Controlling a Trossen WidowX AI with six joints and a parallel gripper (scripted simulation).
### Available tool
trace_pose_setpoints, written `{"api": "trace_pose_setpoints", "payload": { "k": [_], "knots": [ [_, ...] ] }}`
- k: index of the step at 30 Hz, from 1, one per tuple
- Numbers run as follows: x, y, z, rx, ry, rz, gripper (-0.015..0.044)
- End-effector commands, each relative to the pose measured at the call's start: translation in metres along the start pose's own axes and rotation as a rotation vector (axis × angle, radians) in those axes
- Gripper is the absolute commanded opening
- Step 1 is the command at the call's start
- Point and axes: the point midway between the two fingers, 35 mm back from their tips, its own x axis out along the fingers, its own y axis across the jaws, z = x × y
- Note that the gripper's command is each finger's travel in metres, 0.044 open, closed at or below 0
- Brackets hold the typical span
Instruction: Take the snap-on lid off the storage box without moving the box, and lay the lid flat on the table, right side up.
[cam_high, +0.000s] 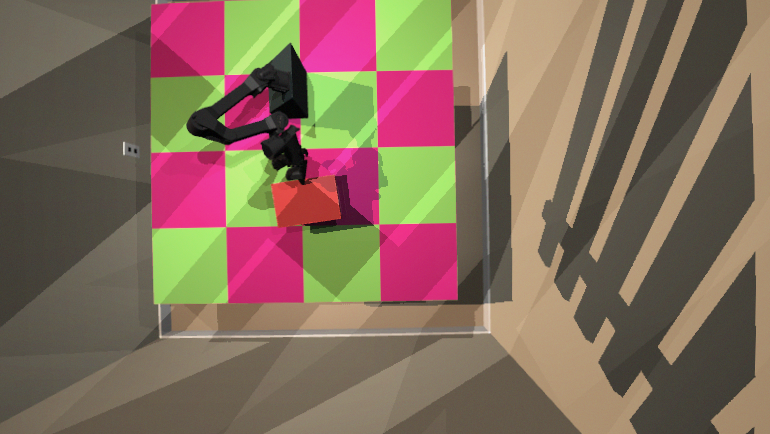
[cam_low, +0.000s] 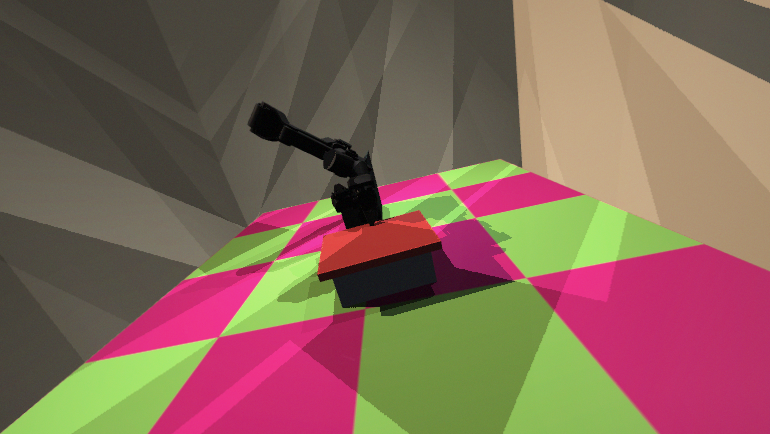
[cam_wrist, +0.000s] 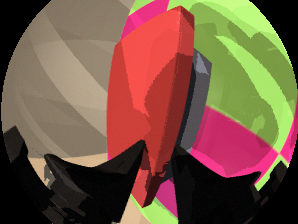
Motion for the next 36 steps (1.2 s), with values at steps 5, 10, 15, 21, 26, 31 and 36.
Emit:
{"api": "trace_pose_setpoints", "payload": {
  "k": [5,10,15,21,26,31,36],
  "knots": [
    [-0.0019,0.0024,-0.0002,0.002,-0.001,0.002,0.0000],
    [-0.0025,0.0032,-0.0002,0.002,-0.001,0.002,0.0000],
    [-0.0032,0.0039,-0.0002,0.002,-0.001,0.002,0.0000],
    [-0.0040,0.0048,-0.0002,0.002,-0.001,0.002,0.0000],
    [-0.0045,0.0058,-0.0003,0.003,-0.001,0.002,0.0000],
    [-0.0050,0.0066,-0.0003,0.003,-0.001,0.002,0.0000],
    [-0.0046,0.0065,-0.0004,0.000,0.000,0.004,0.0000]
  ]
}}
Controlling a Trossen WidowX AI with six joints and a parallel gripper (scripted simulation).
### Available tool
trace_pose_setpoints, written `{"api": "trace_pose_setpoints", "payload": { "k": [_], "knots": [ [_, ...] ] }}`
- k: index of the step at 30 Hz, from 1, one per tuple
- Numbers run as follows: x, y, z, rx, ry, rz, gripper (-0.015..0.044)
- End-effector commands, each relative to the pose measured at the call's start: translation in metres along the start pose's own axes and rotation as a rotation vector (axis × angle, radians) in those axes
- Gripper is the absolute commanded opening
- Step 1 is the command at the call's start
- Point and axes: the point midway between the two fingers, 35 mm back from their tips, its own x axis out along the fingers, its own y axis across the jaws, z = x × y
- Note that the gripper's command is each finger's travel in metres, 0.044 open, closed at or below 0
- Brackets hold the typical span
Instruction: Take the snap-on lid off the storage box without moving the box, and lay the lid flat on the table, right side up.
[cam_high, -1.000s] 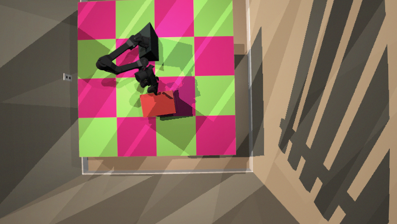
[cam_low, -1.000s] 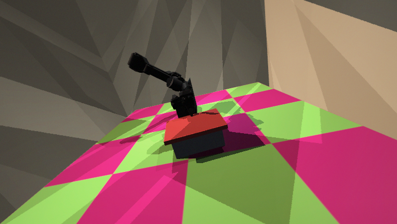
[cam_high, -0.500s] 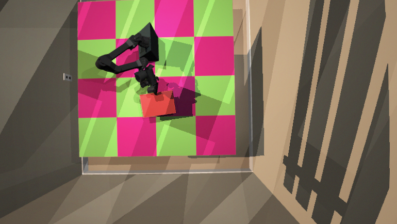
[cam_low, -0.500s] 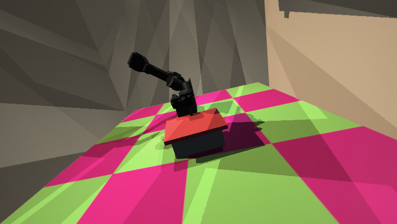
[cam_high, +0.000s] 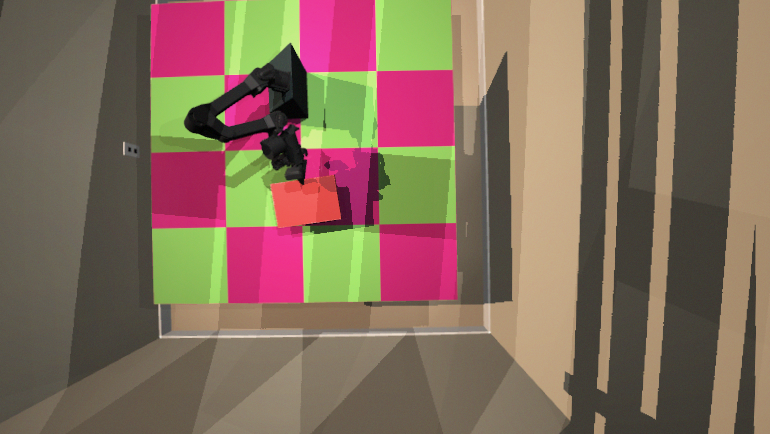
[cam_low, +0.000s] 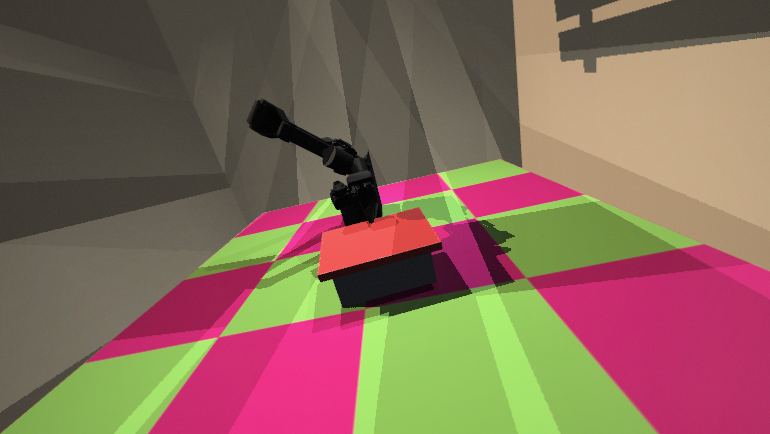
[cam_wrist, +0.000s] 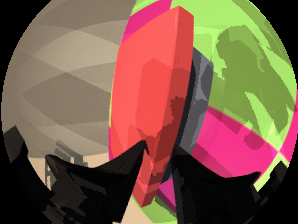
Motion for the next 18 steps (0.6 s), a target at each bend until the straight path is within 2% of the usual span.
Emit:
{"api": "trace_pose_setpoints", "payload": {
  "k": [1,18],
  "knots": [
    [0.0003,-0.0002,0.0000,0.000,0.000,0.000,0.0000],
    [0.0014,0.0008,0.0000,0.000,0.000,0.000,0.0000]
  ]
}}
